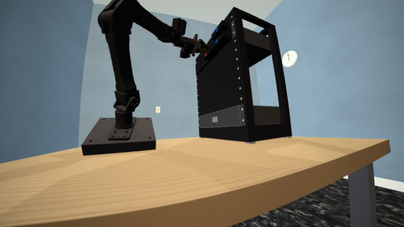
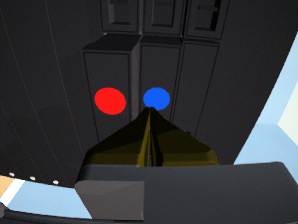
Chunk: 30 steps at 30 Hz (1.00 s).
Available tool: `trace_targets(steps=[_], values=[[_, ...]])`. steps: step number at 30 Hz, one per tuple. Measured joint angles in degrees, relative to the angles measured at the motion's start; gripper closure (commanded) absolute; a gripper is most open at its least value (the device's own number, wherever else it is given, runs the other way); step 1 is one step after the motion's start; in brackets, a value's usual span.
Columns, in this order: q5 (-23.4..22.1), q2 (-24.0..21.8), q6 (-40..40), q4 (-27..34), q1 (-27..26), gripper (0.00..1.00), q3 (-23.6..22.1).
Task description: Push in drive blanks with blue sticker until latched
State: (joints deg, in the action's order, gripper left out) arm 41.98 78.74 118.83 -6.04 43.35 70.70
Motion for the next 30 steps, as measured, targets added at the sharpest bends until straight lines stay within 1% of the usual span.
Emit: trace_targets(steps=[9,30], values=[[0.0,0.6,0.0,1.3,-0.2,1.0,1.2],[0.0,0.7,0.0,1.6,-0.2,1.0,1.3]])
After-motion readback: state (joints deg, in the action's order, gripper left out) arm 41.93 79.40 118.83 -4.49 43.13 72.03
